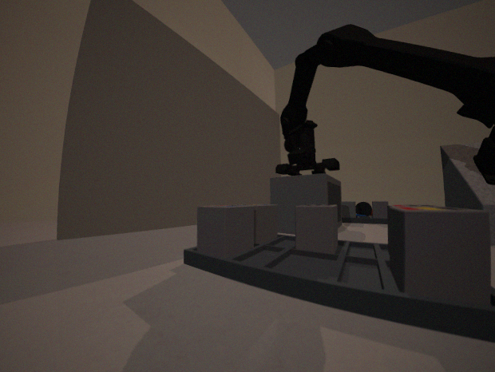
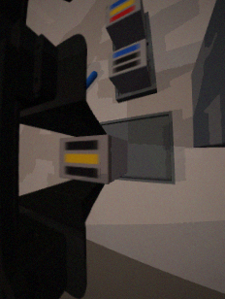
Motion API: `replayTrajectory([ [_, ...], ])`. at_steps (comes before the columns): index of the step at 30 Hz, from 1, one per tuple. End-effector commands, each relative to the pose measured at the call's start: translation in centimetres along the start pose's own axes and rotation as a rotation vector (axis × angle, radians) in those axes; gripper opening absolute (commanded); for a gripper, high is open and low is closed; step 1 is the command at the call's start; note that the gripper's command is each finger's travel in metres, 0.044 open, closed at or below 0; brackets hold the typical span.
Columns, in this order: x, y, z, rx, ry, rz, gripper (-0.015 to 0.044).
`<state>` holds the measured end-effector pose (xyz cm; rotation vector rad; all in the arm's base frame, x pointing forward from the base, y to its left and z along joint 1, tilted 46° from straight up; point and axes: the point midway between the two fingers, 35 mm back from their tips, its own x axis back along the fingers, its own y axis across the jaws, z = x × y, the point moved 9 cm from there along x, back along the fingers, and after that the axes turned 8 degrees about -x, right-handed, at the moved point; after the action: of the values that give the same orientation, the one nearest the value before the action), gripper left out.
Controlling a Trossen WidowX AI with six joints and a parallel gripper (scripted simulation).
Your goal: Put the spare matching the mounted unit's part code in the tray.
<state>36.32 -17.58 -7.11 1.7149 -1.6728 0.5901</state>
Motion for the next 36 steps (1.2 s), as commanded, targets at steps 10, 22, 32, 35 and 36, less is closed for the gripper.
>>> replayTrajectory([
  [10,-1.2,0.3,0.0,-0.009,-0.009,-0.002,0.0000],
  [22,-2.1,0.4,-0.1,-0.009,-0.010,-0.002,0.0000],
  [32,-2.9,0.5,-0.2,-0.009,-0.011,-0.002,0.0000],
  [35,-3.1,0.5,-0.2,-0.009,-0.011,-0.002,0.0000],
  [36,-3.1,0.5,-0.2,-0.009,-0.011,-0.002,0.0000],
])
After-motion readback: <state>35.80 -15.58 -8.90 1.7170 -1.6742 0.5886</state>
